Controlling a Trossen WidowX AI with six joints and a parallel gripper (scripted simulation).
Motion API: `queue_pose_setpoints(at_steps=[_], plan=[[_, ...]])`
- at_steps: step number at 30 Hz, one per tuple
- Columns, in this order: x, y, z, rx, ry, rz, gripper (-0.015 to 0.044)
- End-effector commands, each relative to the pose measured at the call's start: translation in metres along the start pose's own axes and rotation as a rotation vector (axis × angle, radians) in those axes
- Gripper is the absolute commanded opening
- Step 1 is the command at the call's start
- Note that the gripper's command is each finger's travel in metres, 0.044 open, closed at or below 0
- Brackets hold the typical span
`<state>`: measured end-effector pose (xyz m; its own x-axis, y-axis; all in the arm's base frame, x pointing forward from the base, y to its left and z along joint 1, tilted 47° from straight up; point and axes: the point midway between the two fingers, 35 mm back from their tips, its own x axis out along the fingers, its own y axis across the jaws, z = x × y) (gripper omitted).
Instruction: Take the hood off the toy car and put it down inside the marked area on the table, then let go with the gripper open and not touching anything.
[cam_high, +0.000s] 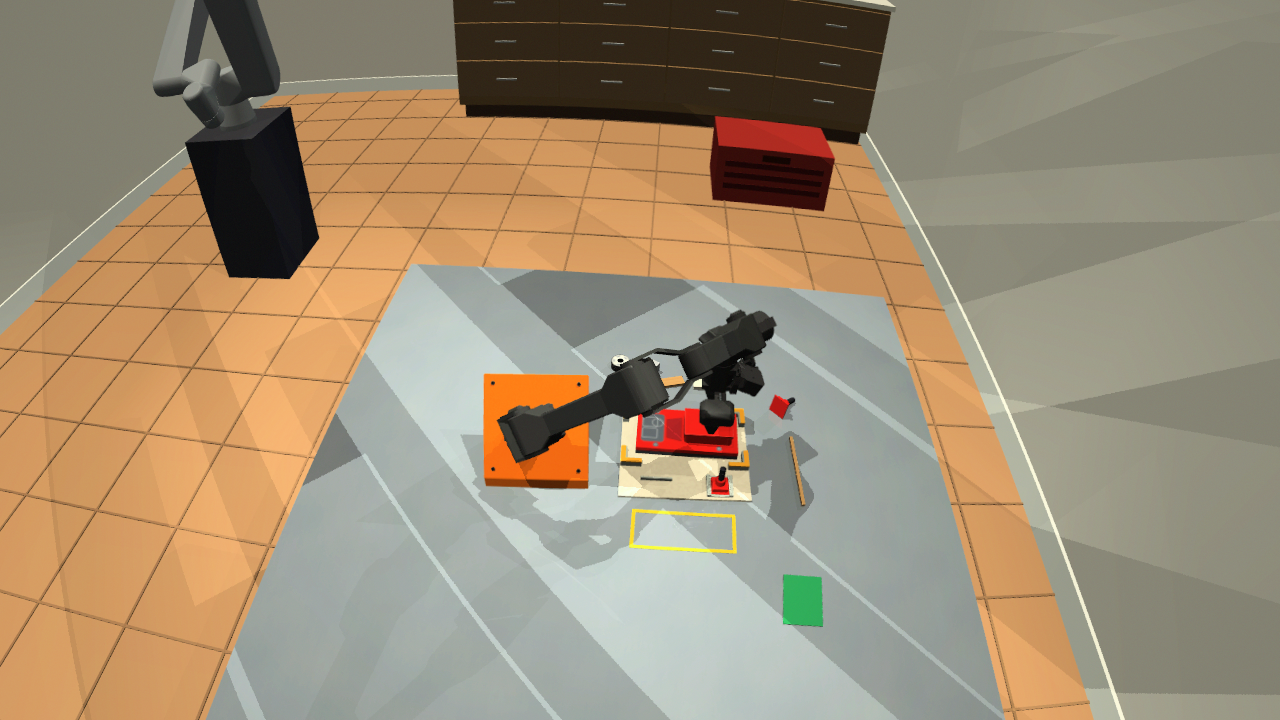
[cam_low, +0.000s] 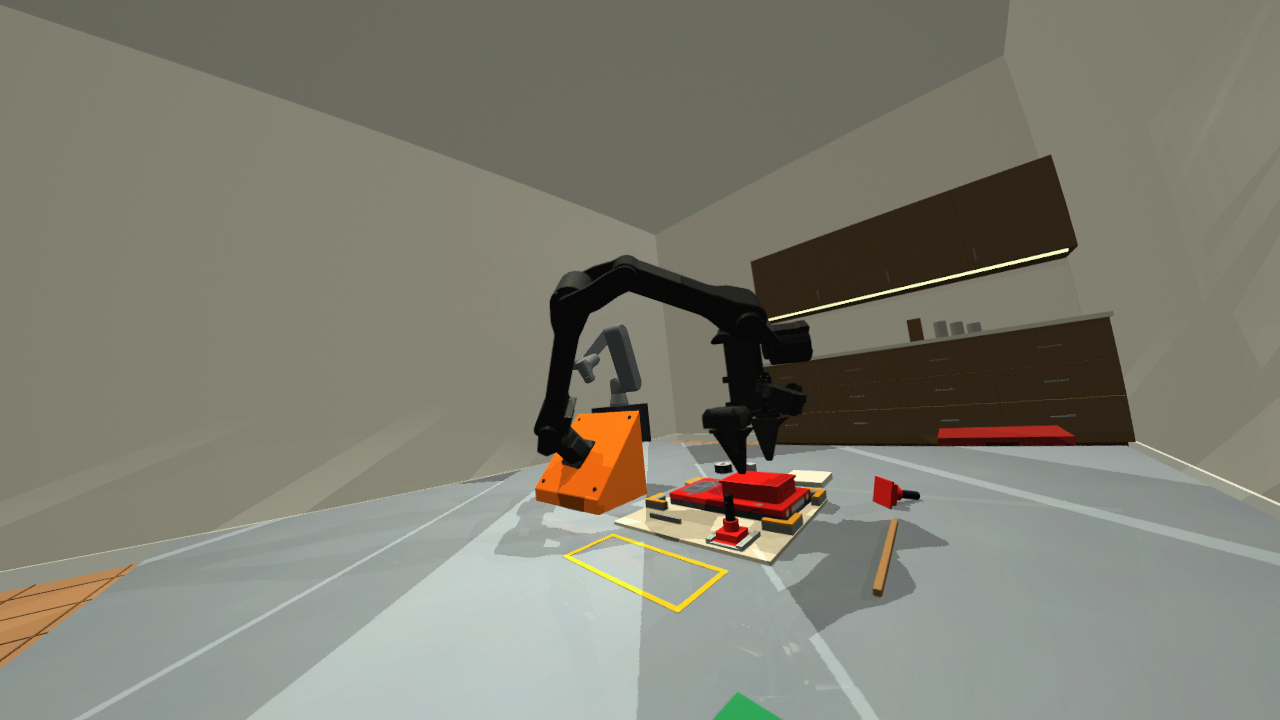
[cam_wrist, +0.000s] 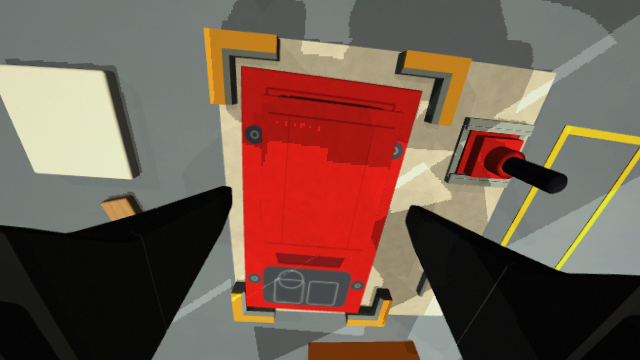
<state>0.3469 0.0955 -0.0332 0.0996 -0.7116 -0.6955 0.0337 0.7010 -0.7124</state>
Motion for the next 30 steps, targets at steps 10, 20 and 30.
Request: queue_pose_setpoints(at_steps=[10, 20, 30], plan=[[0.013, -0.001, -0.001, -0.005, -0.002, -0.006, 0.044], [0.017, -0.001, -0.001, -0.005, -0.002, -0.006, 0.044], [0.022, -0.001, -0.001, -0.005, -0.002, -0.006, 0.044]])
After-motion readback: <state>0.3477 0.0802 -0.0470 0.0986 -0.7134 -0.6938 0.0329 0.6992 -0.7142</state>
